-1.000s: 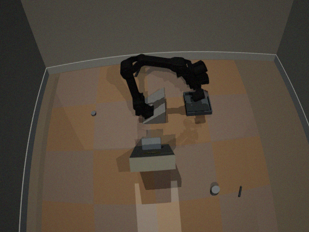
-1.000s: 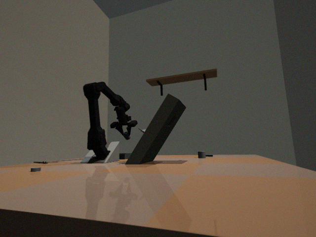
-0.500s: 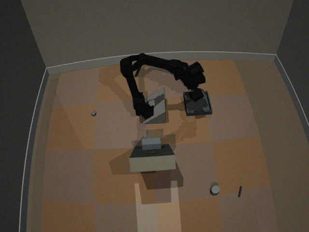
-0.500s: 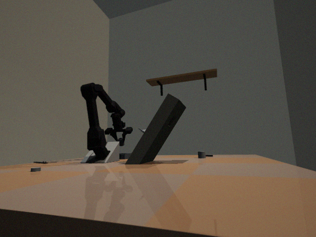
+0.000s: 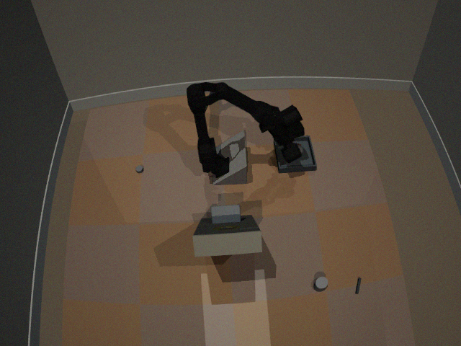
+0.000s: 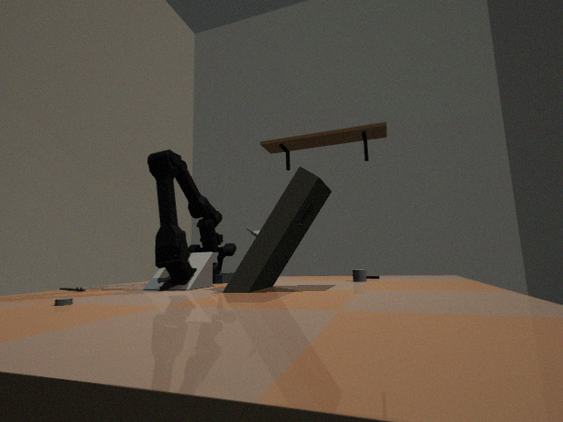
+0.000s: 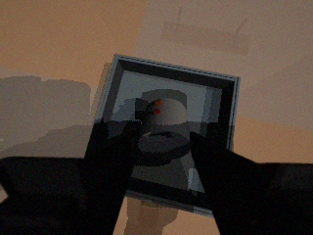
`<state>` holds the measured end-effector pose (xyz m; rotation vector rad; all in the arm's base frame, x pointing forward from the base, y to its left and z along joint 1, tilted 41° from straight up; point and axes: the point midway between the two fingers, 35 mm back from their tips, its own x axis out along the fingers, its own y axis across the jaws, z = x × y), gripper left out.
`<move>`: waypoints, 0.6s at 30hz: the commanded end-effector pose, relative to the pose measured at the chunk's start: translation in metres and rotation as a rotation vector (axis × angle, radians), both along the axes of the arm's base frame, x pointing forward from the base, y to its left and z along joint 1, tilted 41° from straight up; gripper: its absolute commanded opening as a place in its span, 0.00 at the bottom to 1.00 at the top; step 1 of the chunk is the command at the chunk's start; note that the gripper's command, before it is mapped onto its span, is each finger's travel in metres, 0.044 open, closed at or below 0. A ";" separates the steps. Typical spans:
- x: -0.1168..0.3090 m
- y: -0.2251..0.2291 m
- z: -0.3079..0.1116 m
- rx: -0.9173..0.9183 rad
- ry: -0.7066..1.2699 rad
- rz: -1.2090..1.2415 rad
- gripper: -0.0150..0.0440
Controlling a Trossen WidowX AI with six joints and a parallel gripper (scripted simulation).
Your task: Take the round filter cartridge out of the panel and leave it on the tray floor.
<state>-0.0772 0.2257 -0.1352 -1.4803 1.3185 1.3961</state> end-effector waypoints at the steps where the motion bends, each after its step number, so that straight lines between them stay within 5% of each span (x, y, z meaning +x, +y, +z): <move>1: 0.000 0.000 0.000 0.000 0.000 0.000 0.30; 18: 0.000 0.000 0.000 0.000 0.000 0.000 1.00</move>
